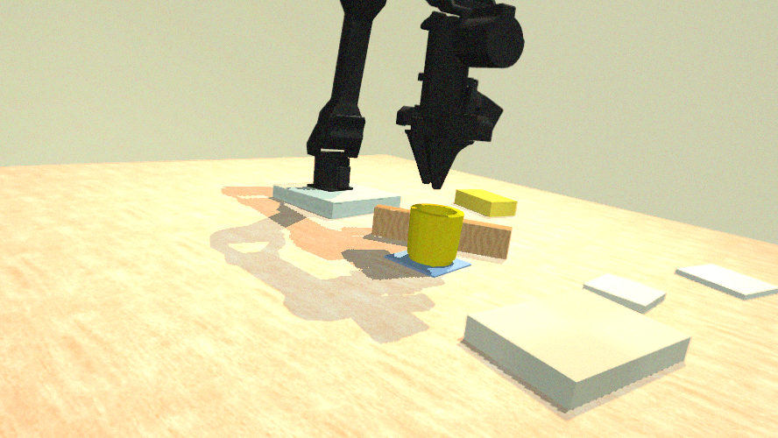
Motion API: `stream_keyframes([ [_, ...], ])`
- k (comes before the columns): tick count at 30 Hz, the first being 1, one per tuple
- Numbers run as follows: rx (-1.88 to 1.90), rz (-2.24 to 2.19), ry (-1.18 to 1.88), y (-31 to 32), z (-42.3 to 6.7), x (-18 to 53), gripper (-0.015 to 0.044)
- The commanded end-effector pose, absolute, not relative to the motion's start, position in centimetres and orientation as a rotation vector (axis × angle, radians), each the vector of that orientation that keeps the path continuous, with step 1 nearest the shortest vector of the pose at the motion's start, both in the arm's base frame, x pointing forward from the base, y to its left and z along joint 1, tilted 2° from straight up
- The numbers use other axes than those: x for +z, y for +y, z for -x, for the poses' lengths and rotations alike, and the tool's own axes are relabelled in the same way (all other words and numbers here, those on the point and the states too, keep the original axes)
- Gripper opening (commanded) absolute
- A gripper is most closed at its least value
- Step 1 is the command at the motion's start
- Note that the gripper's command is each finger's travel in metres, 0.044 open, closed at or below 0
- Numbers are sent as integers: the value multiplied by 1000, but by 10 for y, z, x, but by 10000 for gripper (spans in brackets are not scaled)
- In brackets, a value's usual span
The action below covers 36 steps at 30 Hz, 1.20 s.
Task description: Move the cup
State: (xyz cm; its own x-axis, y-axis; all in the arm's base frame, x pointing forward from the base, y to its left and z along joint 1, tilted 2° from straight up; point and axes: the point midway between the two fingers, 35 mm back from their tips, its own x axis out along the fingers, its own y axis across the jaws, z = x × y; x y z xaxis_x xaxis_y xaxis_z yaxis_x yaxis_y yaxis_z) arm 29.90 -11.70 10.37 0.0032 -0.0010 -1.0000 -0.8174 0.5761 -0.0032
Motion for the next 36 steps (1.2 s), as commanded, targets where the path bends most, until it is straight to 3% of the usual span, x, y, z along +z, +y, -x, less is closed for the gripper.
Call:
stream_keyframes([
  [1, 759, 747, 1438, -117, -299, 99, 167],
  [36, 759, 747, 1438, -115, -298, 42, 167],
])
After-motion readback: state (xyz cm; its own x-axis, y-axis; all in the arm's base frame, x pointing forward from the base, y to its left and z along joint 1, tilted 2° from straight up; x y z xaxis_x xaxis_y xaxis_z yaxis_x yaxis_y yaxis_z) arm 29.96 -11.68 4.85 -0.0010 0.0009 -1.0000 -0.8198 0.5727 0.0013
